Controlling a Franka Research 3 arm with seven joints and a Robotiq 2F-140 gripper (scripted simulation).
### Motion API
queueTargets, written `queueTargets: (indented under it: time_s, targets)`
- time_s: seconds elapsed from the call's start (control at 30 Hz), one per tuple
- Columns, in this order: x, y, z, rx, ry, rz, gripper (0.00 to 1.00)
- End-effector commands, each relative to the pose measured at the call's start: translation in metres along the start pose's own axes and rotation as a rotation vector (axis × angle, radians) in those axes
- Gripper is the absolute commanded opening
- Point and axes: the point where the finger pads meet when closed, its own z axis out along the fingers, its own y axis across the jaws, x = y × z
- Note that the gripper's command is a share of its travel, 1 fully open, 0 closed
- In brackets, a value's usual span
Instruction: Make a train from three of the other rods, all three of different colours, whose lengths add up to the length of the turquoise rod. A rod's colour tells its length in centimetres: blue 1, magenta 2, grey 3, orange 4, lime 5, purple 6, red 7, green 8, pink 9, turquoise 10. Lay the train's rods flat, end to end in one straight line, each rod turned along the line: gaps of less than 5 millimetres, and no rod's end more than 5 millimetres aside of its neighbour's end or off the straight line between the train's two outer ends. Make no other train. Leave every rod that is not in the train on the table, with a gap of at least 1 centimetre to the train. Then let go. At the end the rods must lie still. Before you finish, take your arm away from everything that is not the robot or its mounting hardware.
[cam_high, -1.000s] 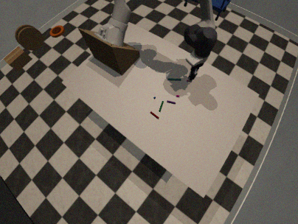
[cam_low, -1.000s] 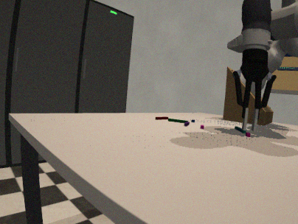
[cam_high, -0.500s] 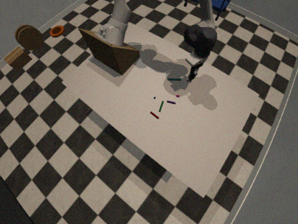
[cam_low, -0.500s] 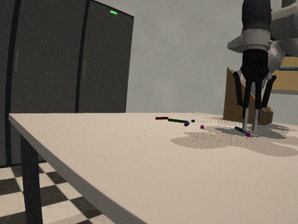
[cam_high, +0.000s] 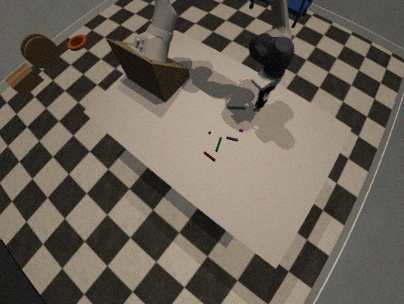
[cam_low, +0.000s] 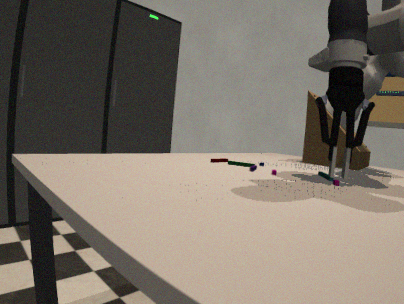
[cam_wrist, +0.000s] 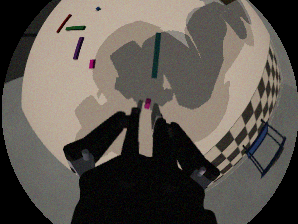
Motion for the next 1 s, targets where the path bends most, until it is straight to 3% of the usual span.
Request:
queueTargets:
  time_s: [0.0, 0.97]
  targets:
    - [0.0001, 0.0003, -0.0002, 0.001, -0.002, 0.003, 0.15]
    - [0.0, 0.0003, 0.0026, 0.001, -0.002, 0.003, 0.15]
